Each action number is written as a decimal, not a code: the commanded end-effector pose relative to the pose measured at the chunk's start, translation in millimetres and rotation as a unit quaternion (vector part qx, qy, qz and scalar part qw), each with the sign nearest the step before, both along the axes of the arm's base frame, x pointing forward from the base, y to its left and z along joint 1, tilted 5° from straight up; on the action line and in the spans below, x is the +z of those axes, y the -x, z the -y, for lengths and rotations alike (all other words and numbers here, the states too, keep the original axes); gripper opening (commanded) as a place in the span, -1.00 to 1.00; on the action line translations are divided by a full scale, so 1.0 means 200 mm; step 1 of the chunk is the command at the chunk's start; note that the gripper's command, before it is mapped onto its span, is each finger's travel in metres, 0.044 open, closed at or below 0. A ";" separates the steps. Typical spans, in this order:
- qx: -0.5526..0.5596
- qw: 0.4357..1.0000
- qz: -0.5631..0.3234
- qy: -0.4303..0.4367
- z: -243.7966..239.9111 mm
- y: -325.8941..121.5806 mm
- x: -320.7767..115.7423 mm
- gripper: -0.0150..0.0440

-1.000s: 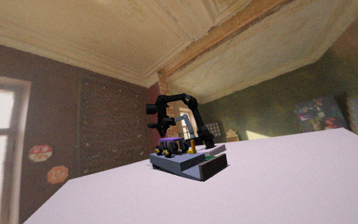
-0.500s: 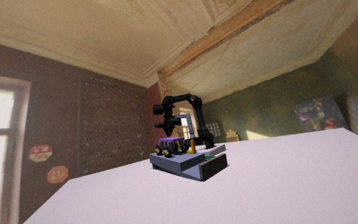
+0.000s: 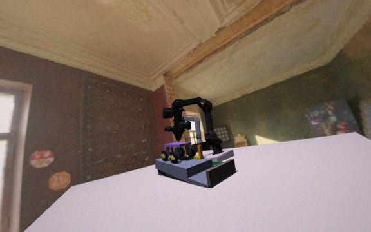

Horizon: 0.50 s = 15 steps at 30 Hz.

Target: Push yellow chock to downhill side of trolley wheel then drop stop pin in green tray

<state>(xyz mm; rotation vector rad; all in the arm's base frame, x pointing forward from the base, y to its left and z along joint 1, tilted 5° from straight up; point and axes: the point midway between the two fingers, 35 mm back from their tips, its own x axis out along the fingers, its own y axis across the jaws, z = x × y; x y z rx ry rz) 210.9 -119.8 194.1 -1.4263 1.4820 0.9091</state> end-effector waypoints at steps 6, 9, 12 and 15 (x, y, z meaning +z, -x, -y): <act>0.000 1.000 0.003 0.000 -0.15 -0.01 -0.04 -0.49; 0.000 1.000 0.003 0.000 -0.20 -0.02 -0.05 -0.49; 0.001 1.000 0.003 0.000 -0.25 -0.03 -0.07 -0.49; 0.001 1.000 0.003 -0.001 -0.30 -0.03 -0.08 -0.49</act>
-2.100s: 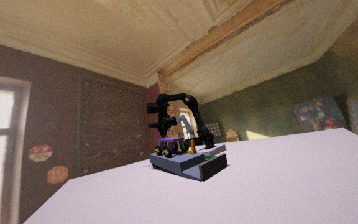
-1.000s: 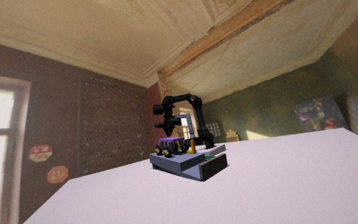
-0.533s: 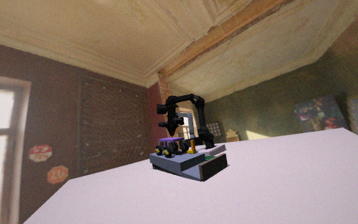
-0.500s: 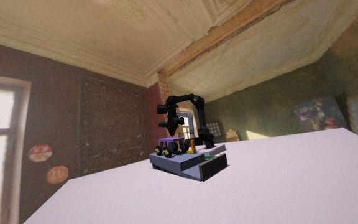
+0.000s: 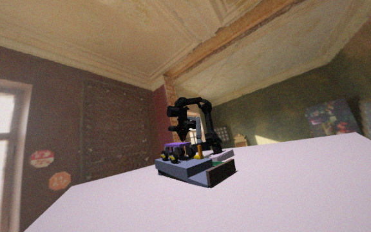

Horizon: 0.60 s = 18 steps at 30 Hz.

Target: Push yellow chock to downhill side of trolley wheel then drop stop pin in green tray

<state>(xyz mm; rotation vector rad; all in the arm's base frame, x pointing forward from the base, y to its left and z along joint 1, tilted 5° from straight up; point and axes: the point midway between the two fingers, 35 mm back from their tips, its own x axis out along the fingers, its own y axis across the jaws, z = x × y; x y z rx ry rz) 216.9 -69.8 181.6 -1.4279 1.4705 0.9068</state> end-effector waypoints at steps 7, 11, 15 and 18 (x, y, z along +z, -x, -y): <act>-0.001 1.000 -0.002 0.001 -0.17 -0.02 -0.04 -0.49; -0.001 1.000 -0.002 0.000 -0.24 -0.02 -0.05 -0.49; -0.001 1.000 -0.002 -0.001 -0.30 -0.03 -0.07 -0.49; -0.001 1.000 -0.002 -0.001 -0.36 -0.03 -0.08 -0.49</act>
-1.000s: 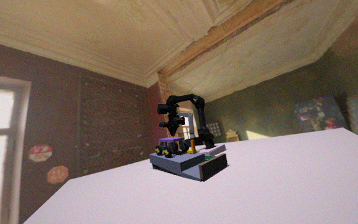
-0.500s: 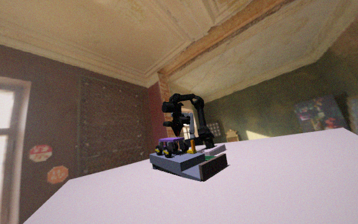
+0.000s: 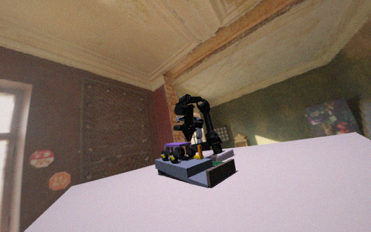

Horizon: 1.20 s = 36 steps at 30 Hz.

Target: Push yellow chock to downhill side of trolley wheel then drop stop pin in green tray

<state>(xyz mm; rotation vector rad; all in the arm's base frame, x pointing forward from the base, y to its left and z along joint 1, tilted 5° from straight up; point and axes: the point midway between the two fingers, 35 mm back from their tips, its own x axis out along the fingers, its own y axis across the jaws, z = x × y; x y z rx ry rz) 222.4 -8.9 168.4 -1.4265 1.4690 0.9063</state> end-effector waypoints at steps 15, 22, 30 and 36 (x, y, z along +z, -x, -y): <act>-0.001 1.000 -0.003 -0.002 -0.34 -0.02 -0.09 -0.49; -0.001 1.000 -0.003 -0.004 -0.49 -0.03 -0.12 -0.49; 0.002 1.000 -0.003 -0.005 -0.56 -0.03 -0.14 -0.49; 0.078 0.996 -0.025 -0.017 -0.55 -0.03 -0.14 -0.49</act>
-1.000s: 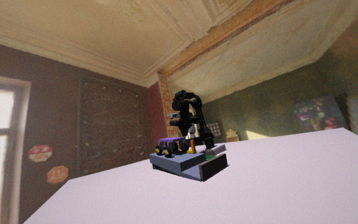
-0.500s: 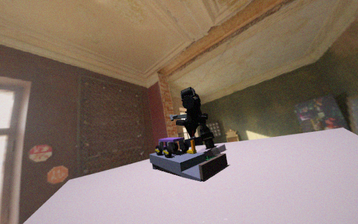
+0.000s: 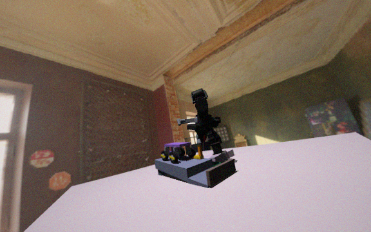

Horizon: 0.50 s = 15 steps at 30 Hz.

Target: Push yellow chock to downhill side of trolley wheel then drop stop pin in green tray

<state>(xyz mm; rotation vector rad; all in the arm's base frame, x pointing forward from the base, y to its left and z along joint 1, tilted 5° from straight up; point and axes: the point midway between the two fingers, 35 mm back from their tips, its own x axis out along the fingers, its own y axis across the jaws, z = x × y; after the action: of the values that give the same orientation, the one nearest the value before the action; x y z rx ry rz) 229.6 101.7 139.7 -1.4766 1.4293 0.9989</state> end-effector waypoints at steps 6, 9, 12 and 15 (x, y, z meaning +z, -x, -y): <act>0.124 0.992 -0.032 -0.021 0.01 0.01 0.01 -0.49; 0.168 0.985 -0.043 -0.027 0.01 0.01 0.01 -0.49; 0.211 0.975 -0.054 -0.033 0.01 0.01 0.01 -0.49; 0.254 0.964 -0.065 -0.039 0.02 0.01 0.01 -0.49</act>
<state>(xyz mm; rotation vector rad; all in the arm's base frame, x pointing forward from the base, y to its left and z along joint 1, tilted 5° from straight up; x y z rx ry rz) 228.3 99.0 139.1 -1.7398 1.1732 1.3954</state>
